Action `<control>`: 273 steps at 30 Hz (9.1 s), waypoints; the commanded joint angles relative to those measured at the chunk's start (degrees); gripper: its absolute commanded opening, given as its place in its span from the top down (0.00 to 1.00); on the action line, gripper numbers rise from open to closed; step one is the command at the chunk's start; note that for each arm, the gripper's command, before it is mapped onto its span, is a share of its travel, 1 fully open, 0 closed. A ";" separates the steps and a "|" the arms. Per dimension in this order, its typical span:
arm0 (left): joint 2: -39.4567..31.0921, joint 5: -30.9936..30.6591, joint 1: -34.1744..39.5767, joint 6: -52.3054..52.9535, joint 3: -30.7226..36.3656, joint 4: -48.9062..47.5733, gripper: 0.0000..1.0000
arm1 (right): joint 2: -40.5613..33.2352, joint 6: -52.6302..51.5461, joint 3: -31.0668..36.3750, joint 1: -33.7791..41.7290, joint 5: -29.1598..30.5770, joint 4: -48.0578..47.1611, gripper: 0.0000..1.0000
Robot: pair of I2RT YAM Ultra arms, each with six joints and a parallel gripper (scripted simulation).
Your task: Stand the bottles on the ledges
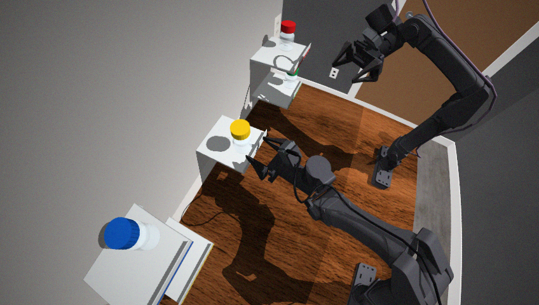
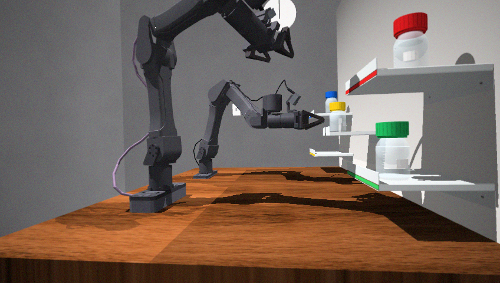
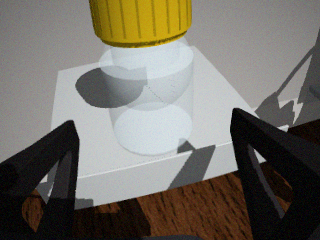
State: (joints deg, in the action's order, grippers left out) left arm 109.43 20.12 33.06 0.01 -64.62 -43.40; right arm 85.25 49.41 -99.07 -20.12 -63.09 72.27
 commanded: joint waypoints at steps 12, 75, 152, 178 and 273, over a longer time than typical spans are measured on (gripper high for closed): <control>0.90 -1.01 -1.11 -0.01 -3.42 0.77 0.19 | 5.72 10.30 -9.90 -1.40 -4.08 13.75 0.12; 8.44 -2.18 -2.70 -0.01 -15.98 5.19 0.49 | 5.91 11.63 -10.28 -1.08 -4.04 15.40 0.12; -21.21 4.16 3.45 -0.03 0.24 18.71 0.48 | 5.92 11.63 -10.28 -1.08 -4.04 15.40 0.12; -28.72 -33.70 -21.79 3.22 7.48 16.67 0.48 | 13.13 -17.30 -11.81 23.30 21.92 -11.65 0.12; -3.45 -36.82 -57.26 -0.26 18.75 -17.53 0.48 | 20.15 -55.45 -4.94 77.52 59.90 -50.31 0.12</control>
State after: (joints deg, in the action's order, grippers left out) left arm 105.45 -15.97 -23.31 -0.38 -43.22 -60.05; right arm 105.60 -5.74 -104.33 57.87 -3.86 23.00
